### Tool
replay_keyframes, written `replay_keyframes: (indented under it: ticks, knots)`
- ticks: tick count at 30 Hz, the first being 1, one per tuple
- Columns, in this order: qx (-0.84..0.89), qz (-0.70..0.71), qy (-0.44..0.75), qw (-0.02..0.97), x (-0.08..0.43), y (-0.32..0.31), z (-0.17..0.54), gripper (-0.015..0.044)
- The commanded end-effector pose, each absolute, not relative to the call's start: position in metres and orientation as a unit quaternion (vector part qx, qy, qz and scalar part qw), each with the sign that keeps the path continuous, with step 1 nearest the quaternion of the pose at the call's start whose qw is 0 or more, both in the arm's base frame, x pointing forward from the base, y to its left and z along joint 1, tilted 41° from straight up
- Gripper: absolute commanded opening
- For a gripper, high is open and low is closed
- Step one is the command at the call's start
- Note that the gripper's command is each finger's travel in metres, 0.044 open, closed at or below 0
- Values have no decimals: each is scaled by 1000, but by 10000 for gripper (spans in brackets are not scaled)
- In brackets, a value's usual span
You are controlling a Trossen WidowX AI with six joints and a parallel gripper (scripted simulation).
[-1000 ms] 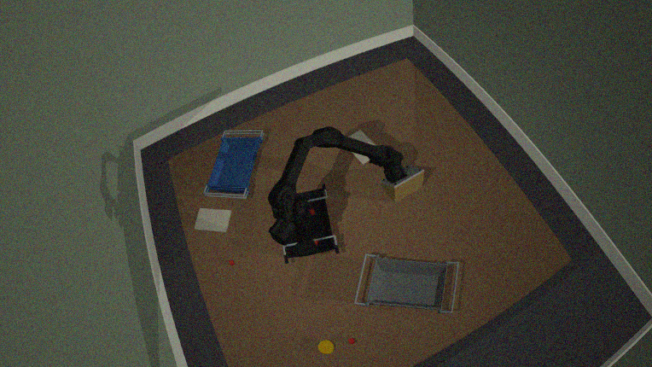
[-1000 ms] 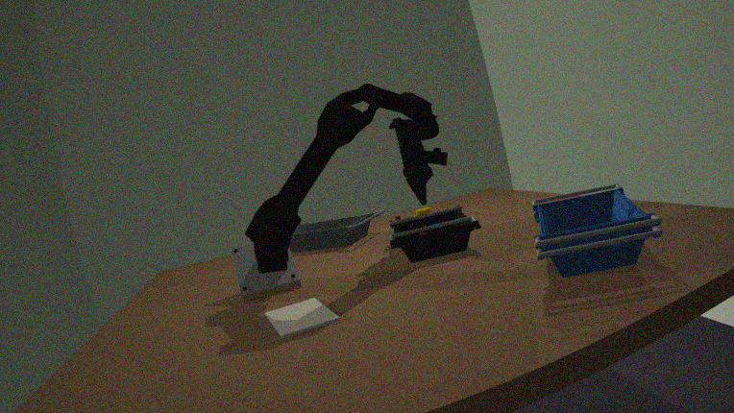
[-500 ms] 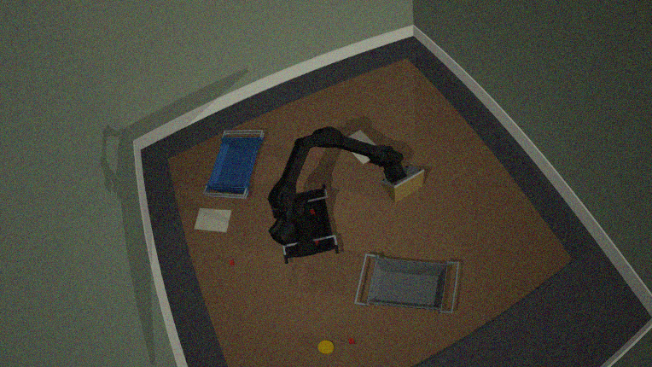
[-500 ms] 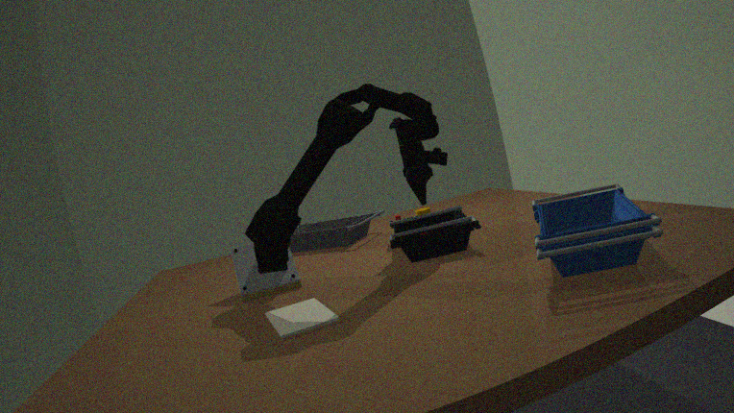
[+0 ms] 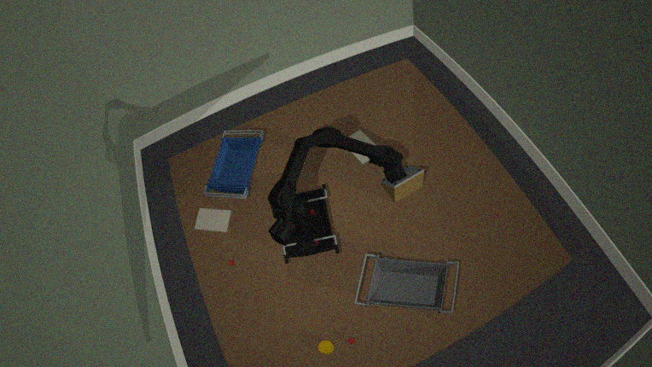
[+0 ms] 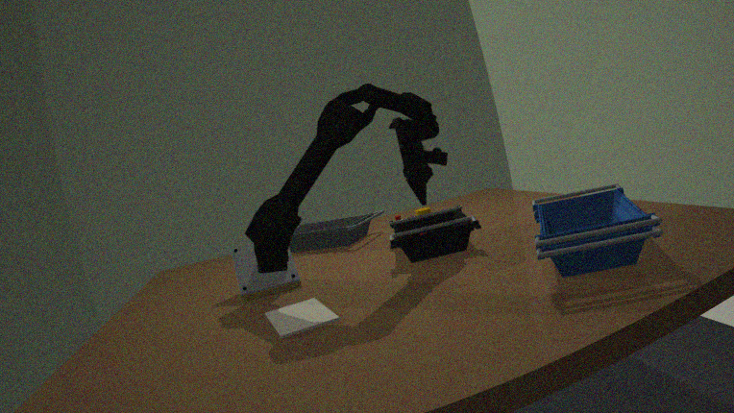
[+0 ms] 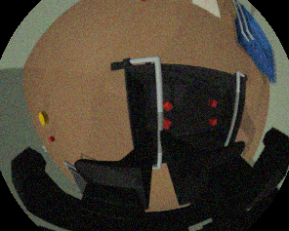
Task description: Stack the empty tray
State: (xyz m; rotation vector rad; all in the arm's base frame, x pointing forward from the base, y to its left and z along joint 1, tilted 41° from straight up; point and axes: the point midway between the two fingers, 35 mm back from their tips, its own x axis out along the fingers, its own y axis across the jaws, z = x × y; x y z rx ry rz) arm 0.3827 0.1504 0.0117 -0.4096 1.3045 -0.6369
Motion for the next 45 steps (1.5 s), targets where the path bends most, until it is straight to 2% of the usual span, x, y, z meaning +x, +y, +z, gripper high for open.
replay_keyframes:
  ticks: [1, 7, 9, 13, 23, 32, 45]
  knots:
    - [-186, -289, 592, 729, 383, 150, 12, 131]
    - [-186, -289, 593, 729, 380, 166, 30, 289]
    - [-184, -288, 589, 732, 377, 162, 11, 341]
    - [-148, -291, 582, 745, 337, 213, -24, 440]
    - [-98, -312, 576, 749, 223, 285, -94, 440]
    - [-39, -390, 539, 745, 99, 304, -147, 440]
    - [-35, -395, 535, 745, 92, 301, -154, 440]
